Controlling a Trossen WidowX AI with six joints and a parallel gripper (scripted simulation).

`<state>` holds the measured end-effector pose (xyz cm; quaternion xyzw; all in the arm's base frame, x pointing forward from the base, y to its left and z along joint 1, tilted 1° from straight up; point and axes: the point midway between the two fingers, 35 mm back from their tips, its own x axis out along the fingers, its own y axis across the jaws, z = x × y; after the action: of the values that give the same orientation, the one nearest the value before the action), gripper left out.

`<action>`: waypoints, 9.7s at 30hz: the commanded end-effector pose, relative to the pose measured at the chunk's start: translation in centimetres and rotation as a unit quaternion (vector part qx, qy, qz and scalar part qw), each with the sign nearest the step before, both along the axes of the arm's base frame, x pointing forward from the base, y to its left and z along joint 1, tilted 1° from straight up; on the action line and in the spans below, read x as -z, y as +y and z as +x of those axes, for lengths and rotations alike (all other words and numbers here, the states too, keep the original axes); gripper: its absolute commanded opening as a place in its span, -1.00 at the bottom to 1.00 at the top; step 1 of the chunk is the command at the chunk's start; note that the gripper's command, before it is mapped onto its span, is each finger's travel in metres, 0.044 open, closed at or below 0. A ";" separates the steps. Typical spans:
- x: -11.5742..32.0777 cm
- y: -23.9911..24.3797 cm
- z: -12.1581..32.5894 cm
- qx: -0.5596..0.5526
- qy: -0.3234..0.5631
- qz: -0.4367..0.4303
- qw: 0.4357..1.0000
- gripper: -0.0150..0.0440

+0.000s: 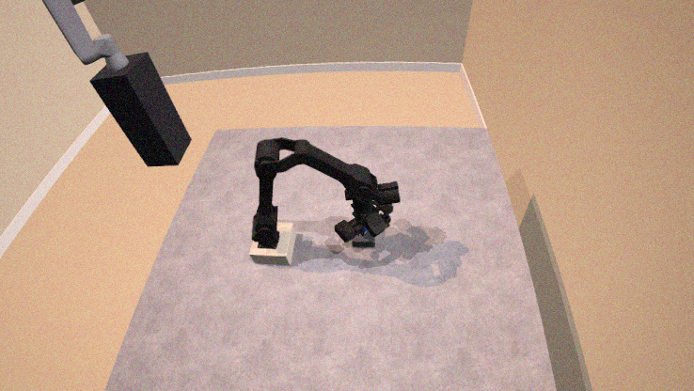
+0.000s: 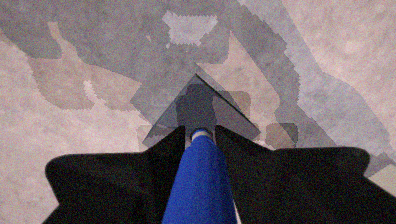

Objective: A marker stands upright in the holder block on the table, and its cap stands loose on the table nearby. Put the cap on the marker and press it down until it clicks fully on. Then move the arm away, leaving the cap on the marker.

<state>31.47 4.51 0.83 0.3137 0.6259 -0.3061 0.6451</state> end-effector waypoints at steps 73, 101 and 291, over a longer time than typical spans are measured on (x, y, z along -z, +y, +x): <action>1.8 -0.1 -0.4 0.001 0.014 0.001 1.000 -0.49; 1.8 -0.1 -0.4 0.001 0.014 0.001 1.000 -0.49; -2.4 0.1 0.3 0.001 0.000 0.003 1.000 1.00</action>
<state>31.17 4.51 1.07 0.3125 0.6335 -0.3088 0.6369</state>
